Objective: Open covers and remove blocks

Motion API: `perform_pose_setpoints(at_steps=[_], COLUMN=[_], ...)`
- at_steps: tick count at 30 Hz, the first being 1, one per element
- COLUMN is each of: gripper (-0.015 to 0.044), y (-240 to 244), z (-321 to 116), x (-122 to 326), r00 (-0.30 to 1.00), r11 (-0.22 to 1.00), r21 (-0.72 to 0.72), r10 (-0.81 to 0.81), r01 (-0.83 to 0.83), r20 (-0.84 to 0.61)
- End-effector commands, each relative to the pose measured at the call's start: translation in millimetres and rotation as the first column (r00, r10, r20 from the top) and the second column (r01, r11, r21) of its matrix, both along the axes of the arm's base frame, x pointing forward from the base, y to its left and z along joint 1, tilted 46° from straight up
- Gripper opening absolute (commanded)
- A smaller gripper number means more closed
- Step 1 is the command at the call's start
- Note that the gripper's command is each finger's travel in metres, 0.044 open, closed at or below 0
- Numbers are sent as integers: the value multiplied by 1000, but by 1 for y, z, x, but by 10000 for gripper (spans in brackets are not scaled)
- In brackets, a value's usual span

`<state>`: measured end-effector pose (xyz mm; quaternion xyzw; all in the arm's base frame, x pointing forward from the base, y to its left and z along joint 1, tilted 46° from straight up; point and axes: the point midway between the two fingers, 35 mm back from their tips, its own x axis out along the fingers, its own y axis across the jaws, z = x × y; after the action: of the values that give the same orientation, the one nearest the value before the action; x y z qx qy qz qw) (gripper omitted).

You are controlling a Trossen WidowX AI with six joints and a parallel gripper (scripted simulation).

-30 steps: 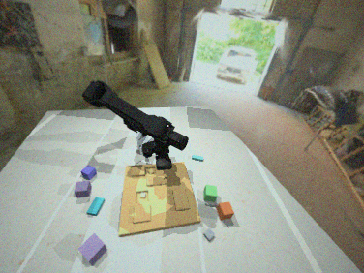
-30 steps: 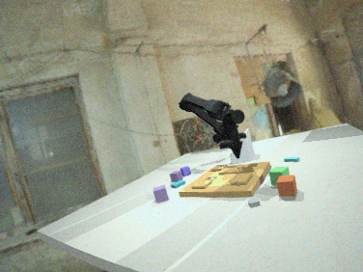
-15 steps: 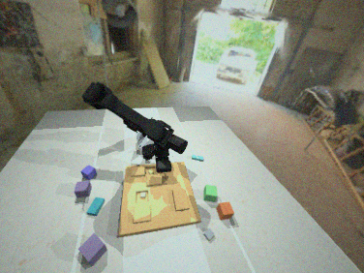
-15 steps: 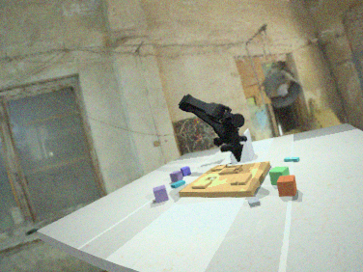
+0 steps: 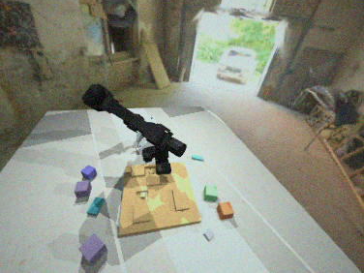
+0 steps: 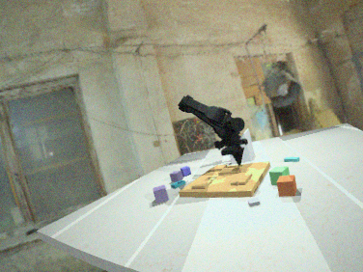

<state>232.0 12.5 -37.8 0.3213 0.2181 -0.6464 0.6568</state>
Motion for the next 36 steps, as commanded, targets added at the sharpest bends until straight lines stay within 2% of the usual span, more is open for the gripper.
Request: perform_pose_setpoints(at_steps=[1,36], gripper=[0,0], y=[-5,-27], z=[-4,14], x=[-2,-1], r00=[1000,1000], r11=[1000,1000], r21=[-8,-4], r10=[1,3], r01=[-1,-3], r20=[-8,-10])
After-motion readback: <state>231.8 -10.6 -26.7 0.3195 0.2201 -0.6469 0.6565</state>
